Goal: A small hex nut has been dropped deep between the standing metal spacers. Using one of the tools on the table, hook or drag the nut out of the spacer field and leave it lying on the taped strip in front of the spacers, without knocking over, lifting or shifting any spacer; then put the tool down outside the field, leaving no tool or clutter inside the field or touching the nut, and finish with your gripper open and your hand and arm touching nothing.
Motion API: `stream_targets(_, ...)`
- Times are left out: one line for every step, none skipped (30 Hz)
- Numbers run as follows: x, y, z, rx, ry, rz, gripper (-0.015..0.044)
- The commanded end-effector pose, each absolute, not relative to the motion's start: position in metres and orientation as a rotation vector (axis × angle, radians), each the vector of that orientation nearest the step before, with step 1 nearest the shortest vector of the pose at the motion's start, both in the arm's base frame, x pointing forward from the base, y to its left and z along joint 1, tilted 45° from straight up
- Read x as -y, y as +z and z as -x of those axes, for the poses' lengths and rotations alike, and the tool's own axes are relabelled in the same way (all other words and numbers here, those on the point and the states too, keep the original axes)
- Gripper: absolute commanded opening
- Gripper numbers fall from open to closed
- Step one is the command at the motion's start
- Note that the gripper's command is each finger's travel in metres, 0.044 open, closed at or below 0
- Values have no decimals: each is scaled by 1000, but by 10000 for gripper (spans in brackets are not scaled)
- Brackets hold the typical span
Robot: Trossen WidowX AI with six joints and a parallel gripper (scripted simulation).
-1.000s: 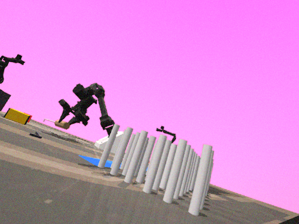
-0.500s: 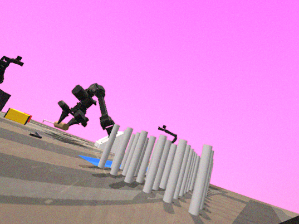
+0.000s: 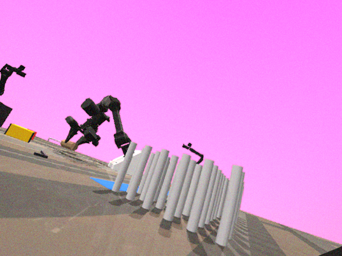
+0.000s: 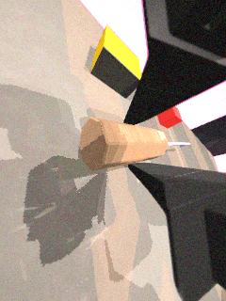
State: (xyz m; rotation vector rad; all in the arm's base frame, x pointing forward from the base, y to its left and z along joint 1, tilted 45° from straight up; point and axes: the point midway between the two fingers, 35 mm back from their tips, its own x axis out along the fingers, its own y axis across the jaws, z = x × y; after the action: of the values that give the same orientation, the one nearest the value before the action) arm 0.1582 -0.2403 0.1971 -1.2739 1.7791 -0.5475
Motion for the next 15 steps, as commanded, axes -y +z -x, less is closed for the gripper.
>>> stream_targets(242,195,-158,-1781,-544,1280,0)
stream_targets(242,195,-157,-1781,-545,1281,0)
stream_targets(243,195,-157,-1780,-545,1282,0)
stream_targets(243,195,-157,-1780,-546,1282,0)
stream_targets(244,194,-157,-1780,-546,1283,0)
stream_targets(244,194,-157,-1780,-547,1284,0)
stream_targets(244,194,-157,-1780,-547,1284,0)
stream_targets(245,194,-157,-1780,-547,1285,0)
stream_targets(245,194,-157,-1780,-548,1286,0)
stream_targets(245,193,-156,-1780,-548,1286,0)
stream_targets(246,193,-156,-1780,-549,1287,0)
stream_targets(246,193,-156,-1780,-549,1288,0)
stream_targets(247,193,-156,-1780,-550,1289,0)
stream_targets(247,193,-156,-1780,-550,1289,0)
stream_targets(247,192,-156,-1780,-551,1290,0)
